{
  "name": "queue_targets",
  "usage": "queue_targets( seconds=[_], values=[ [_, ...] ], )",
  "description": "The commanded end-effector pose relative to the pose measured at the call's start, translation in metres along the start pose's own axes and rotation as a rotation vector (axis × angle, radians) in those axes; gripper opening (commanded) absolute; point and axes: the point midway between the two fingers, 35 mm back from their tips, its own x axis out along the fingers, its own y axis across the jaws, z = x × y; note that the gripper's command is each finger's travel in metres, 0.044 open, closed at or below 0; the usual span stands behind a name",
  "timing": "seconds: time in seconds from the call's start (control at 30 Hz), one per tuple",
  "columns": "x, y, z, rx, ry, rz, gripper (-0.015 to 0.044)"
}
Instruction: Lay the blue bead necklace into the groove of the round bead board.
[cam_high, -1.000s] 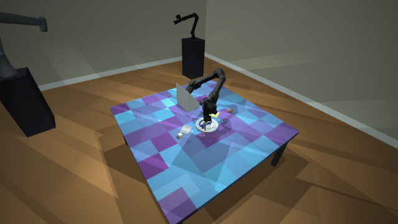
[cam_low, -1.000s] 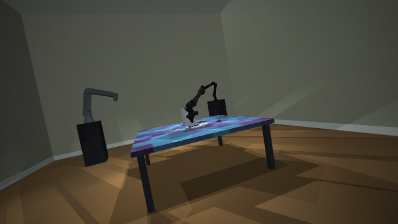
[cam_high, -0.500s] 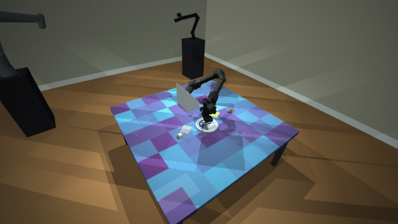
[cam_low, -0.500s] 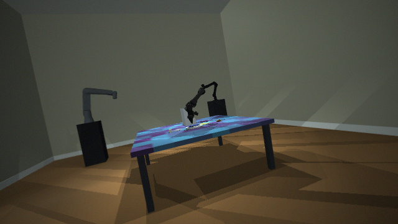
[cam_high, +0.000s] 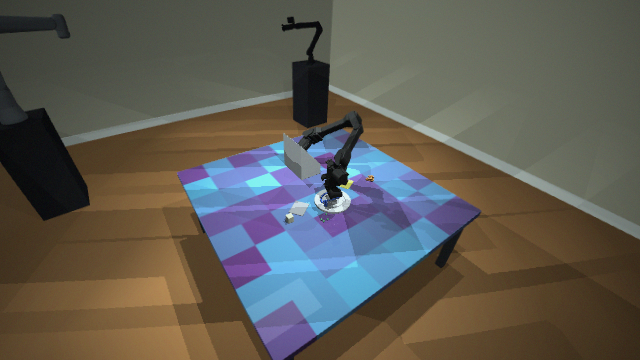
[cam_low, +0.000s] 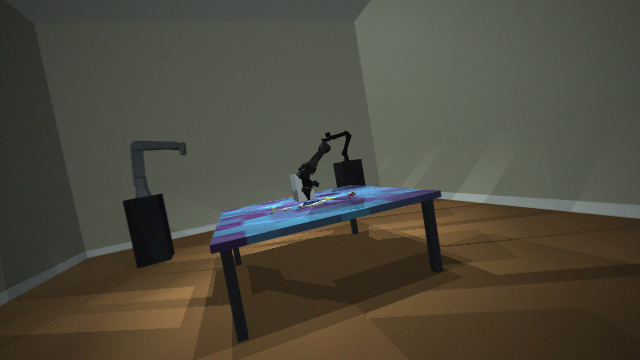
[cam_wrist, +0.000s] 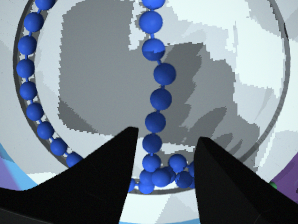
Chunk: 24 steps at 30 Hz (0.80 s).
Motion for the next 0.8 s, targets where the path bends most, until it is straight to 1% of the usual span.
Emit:
queue_targets(
  seconds=[0.0,0.27,0.47,0.6,0.63,0.77],
  values=[
    [0.01,0.002,-0.001,0.009,0.001,0.009,0.012],
    [0.022,0.004,-0.002,0.012,0.002,0.013,0.012],
    [0.023,0.004,-0.002,0.012,0.002,0.014,0.012],
    [0.021,0.003,-0.002,0.005,0.005,0.01,0.0015],
    [0.021,0.003,-0.002,0.005,0.005,0.01,0.0],
    [0.021,0.003,-0.002,0.005,0.005,0.01,0.0]
  ],
)
